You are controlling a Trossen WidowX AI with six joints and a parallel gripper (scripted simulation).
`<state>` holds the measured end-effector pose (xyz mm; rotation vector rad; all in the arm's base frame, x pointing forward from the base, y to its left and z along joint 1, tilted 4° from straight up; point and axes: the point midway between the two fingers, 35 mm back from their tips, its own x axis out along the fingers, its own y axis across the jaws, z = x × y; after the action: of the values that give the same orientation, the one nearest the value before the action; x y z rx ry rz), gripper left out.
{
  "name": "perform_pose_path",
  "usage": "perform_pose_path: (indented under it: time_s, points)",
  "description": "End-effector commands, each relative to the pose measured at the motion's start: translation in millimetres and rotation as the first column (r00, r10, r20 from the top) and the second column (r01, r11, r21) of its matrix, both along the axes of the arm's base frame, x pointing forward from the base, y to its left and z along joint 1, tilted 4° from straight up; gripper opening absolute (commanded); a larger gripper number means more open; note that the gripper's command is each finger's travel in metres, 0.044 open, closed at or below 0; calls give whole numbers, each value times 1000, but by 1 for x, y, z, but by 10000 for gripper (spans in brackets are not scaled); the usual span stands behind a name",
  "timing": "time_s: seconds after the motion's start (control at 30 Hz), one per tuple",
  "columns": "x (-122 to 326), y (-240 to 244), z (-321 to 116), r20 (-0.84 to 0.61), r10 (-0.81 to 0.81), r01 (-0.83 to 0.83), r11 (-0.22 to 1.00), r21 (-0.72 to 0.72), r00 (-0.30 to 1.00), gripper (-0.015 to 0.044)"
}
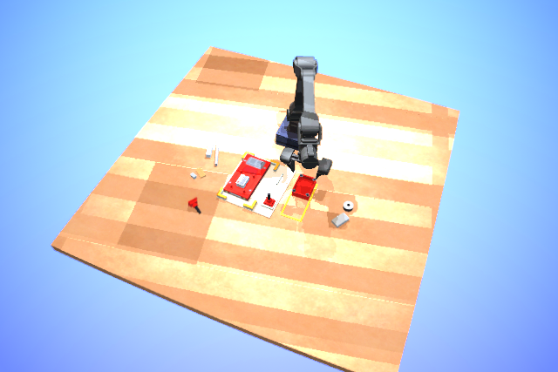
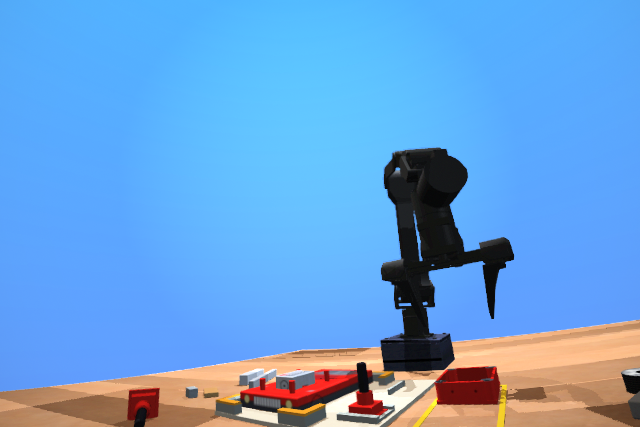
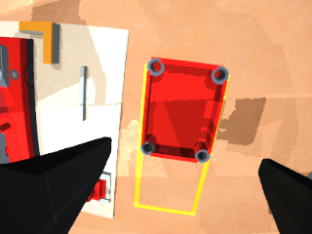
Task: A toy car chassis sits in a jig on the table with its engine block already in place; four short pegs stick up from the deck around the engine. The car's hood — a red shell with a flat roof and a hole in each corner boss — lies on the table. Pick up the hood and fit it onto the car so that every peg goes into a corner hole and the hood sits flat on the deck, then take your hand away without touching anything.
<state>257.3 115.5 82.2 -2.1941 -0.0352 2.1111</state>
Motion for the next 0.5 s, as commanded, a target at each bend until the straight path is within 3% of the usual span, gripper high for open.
perform_pose_path:
  time_s: [0.0,0.23,0.47]
  points:
    - [1,0,0,6,-12,12,1000,0,1000,440]
    - [-1,2,-9,111,-451,451,892,33,885,440]
    - [-2,4,-16,149,-833,807,553,207,533,440]
